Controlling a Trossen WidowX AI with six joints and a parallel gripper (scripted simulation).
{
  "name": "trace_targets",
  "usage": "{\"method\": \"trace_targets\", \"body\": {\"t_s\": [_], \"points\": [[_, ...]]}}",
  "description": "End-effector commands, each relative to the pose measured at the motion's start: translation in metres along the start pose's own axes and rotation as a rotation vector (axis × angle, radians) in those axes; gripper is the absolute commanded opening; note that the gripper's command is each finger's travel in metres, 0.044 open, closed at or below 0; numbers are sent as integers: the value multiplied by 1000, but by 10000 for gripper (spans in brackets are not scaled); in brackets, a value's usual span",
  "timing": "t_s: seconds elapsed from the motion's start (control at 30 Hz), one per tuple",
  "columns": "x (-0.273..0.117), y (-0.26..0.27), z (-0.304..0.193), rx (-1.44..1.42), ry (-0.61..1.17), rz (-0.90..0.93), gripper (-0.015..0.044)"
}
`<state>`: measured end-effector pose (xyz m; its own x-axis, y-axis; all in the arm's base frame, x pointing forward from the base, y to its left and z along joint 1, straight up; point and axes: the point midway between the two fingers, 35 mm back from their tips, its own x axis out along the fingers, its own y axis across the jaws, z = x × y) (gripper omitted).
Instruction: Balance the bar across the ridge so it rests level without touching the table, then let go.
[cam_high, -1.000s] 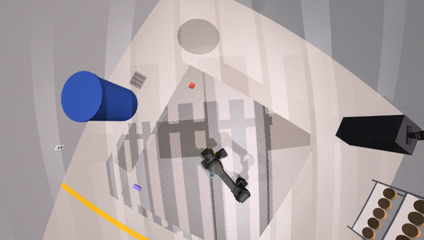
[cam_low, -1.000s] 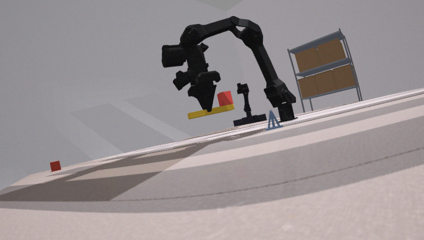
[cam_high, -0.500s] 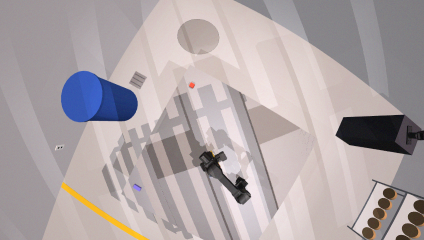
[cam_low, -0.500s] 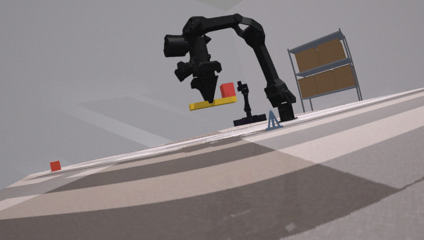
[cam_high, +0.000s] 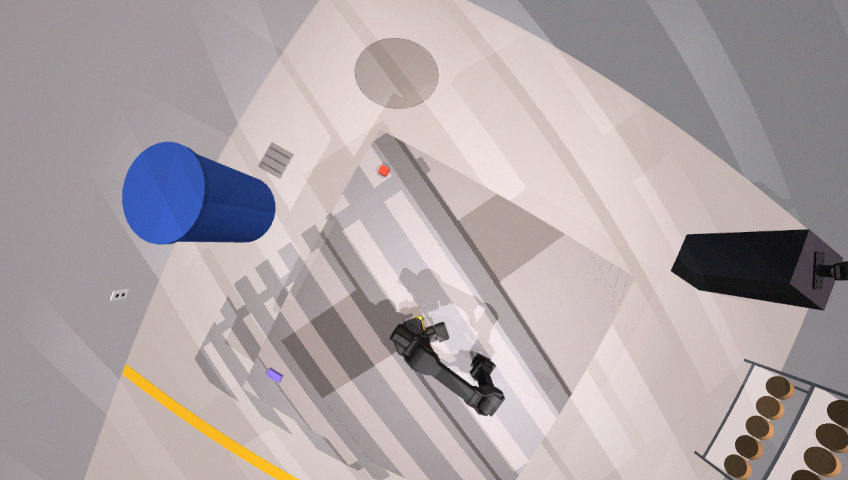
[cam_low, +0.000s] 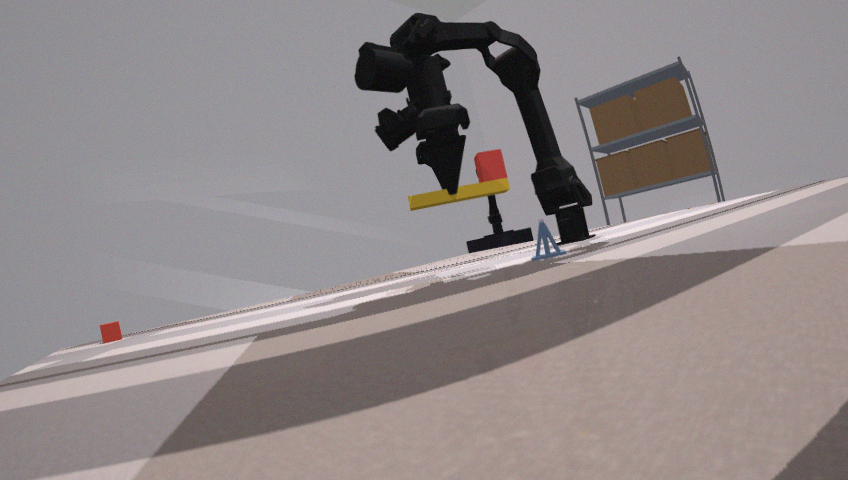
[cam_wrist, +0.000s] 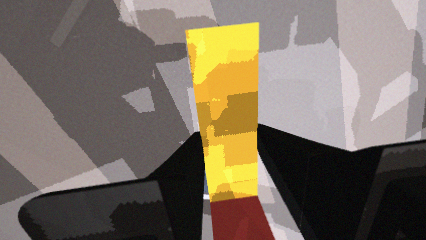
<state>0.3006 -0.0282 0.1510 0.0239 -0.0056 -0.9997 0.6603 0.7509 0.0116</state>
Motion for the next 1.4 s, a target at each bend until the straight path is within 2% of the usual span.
{"method": "trace_targets", "body": {"t_s": [0.0,0.6,1.37], "points": [[0,8,-16,60,4,3,0],[0,23,-79,305,9,3,0],[32,22,-80,307,9,3,0]]}}
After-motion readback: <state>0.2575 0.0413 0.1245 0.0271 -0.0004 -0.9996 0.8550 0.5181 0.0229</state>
